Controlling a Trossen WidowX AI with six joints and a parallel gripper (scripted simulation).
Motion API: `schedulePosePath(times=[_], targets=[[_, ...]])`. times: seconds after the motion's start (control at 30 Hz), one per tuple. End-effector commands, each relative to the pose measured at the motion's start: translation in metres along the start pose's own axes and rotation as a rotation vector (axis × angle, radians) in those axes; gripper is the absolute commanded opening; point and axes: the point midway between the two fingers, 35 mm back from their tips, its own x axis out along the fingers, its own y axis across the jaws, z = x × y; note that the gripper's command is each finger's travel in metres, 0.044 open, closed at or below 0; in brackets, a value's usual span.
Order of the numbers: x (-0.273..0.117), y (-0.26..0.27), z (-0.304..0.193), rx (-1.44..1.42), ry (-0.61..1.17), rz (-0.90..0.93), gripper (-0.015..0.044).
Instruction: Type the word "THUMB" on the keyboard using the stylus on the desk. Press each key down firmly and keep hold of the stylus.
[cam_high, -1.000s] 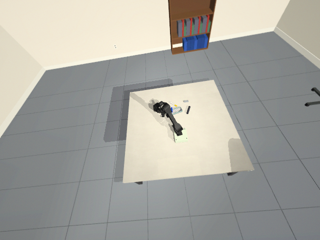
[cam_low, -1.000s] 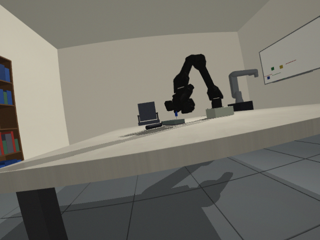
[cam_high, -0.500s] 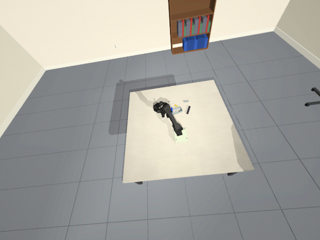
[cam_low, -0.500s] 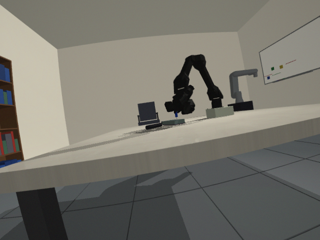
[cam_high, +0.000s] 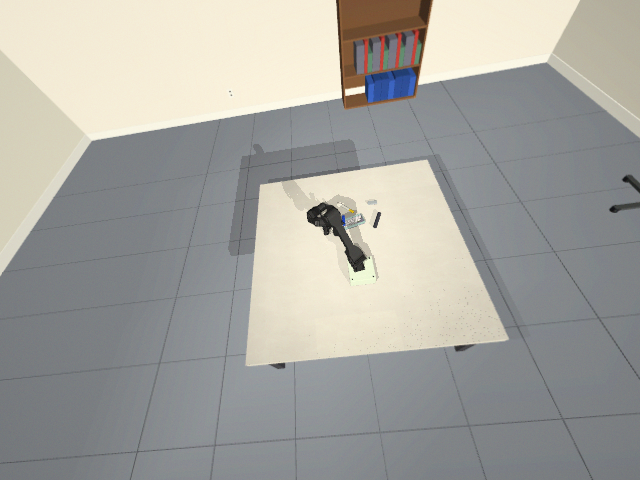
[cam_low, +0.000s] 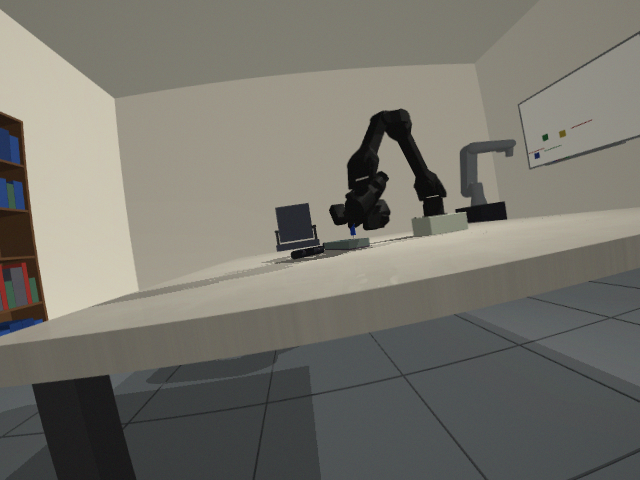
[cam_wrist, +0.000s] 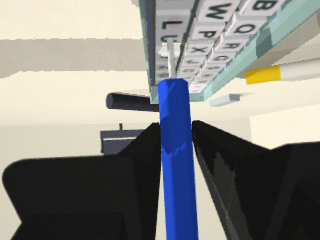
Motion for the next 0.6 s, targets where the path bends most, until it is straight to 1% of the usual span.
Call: schedulePosePath(times=[0.0,0.13,0.33,0.57], targets=[[0.0,0.0,0.0,0.006,-0.002,0.002,0.0081],[-0.003,0.0,-0.005,0.006,-0.002,0.002,0.0081],[-0.018,0.002,-0.031,0.006,-0.002,0.002,0.0081],[-0.018,0.002,-0.033,0.006,-0.002,0.002,0.0081]])
